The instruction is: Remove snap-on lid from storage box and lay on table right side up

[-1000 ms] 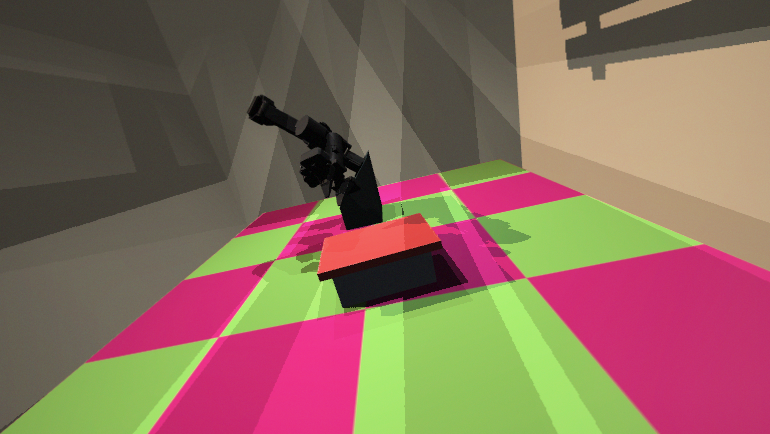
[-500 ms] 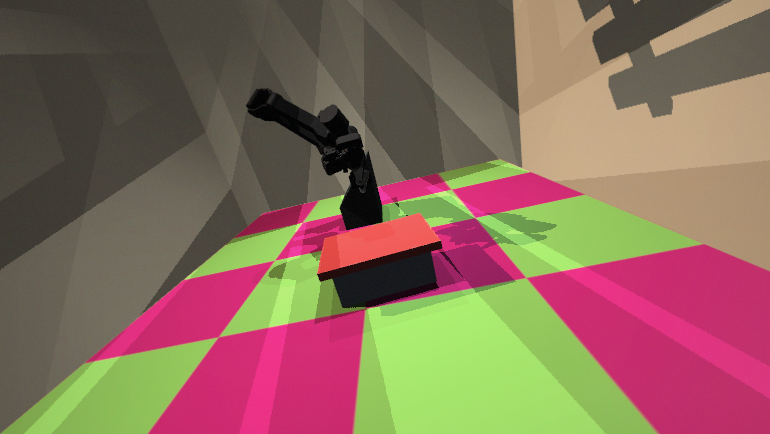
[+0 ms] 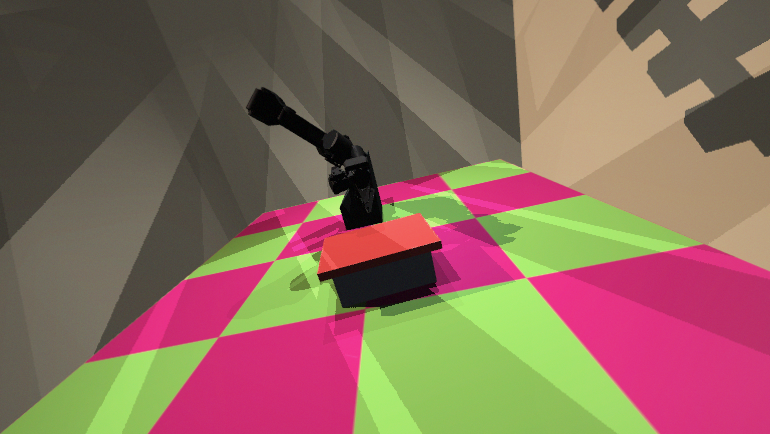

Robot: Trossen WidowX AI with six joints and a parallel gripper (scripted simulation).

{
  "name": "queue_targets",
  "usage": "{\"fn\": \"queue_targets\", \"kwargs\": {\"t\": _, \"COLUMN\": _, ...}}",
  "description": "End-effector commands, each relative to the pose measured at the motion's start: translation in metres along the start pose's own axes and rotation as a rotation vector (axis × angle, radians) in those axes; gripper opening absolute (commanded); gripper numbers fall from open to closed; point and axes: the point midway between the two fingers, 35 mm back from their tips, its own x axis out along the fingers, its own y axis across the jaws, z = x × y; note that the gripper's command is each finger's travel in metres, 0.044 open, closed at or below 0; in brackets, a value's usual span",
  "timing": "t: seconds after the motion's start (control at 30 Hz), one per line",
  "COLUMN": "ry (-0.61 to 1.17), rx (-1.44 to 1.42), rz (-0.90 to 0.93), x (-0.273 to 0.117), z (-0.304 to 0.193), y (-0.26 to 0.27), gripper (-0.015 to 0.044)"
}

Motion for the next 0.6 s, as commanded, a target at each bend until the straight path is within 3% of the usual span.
{"fn": "queue_targets", "kwargs": {"t": 0.0, "ry": 0.002, "rx": -0.002, "rz": 0.006, "x": 0.003, "z": 0.0, "y": 0.0, "gripper": 0.0235}}
{"fn": "queue_targets", "kwargs": {"t": 0.57, "ry": 0.004, "rx": 0.0, "rz": 0.002, "x": 0.029, "z": 0.0, "y": 0.002, "gripper": 0.0235}}
